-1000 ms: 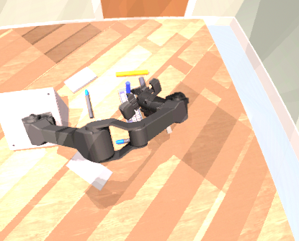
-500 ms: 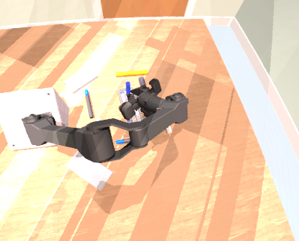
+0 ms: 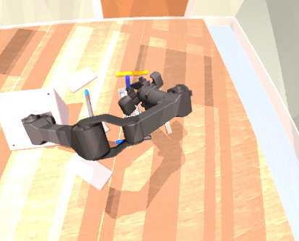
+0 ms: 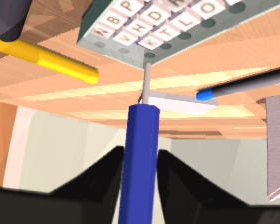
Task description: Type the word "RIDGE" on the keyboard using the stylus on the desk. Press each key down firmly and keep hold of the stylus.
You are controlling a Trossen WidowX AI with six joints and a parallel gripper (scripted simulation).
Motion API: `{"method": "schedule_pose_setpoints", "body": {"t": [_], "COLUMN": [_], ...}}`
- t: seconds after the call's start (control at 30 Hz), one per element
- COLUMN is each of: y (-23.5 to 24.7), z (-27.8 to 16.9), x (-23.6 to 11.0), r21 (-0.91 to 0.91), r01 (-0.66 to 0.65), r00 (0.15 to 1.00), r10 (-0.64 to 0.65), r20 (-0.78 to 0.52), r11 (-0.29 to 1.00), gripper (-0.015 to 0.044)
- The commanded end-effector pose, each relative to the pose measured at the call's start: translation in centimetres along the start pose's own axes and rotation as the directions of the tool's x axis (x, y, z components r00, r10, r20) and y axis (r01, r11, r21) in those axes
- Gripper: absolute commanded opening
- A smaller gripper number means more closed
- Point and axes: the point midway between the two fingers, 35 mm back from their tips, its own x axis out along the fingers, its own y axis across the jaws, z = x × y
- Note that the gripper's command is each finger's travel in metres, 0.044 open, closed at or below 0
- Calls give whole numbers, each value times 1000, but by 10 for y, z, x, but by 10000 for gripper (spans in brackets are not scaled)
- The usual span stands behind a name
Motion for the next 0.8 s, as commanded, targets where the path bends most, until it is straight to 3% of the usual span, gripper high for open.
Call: {"method": "schedule_pose_setpoints", "body": {"t": [0.0, 0.37, 0.77], "y": [-3, -26, -54], "z": [2, 8, 14], "x": [-3, -28, -49], "r21": [14, 108, 207], "r01": [-18, -173, -333], "r00": [1000, 985, 942], "r10": [18, 173, 333], "r20": [-1, 9, 35], "r11": [1000, 979, 920], "gripper": [71, 0, 0]}}
